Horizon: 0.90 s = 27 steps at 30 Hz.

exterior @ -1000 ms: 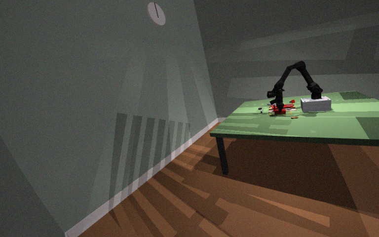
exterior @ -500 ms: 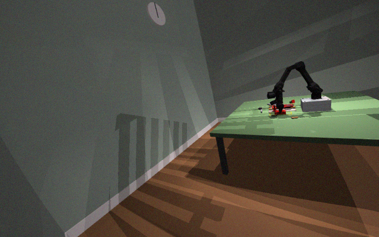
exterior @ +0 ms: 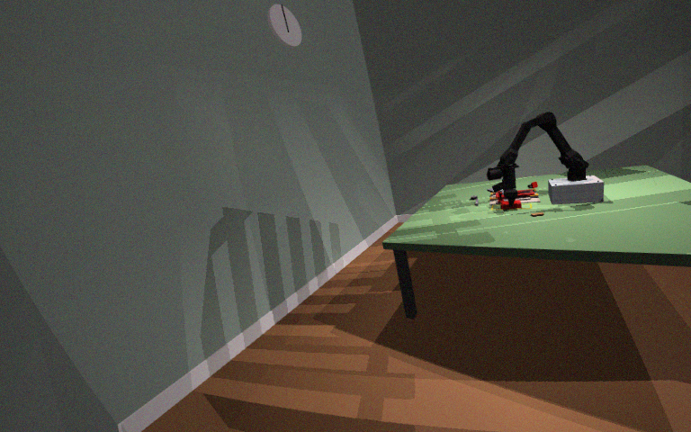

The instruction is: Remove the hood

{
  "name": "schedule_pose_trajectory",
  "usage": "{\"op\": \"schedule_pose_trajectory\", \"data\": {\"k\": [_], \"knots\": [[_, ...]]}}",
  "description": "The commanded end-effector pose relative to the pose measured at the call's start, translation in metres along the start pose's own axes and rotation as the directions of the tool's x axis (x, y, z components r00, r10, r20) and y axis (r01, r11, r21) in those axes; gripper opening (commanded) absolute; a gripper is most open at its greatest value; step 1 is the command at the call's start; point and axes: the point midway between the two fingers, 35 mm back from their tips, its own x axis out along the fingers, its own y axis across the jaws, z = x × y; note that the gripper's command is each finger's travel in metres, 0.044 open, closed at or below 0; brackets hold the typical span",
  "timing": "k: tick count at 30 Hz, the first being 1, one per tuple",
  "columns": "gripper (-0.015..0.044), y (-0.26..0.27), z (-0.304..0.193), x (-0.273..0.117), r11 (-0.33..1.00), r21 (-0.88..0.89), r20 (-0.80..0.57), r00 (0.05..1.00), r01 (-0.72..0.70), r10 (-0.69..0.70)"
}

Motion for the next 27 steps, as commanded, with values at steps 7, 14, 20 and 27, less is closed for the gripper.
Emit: {"op": "schedule_pose_trajectory", "data": {"k": [7,14,20,27], "knots": [[0.044,0.001,0.002,-0.024,1.0,0.0,-0.003,1.0,0.0,0.0],[0.044,0.0,0.001,-0.072,1.0,0.0,-0.01,1.0,0.0,0.0],[0.044,0.0,0.001,-0.072,1.0,0.0,-0.01,1.0,0.0,0.0],[0.044,0.0,0.001,-0.072,1.0,0.0,-0.01,1.0,0.0,0.0]]}}
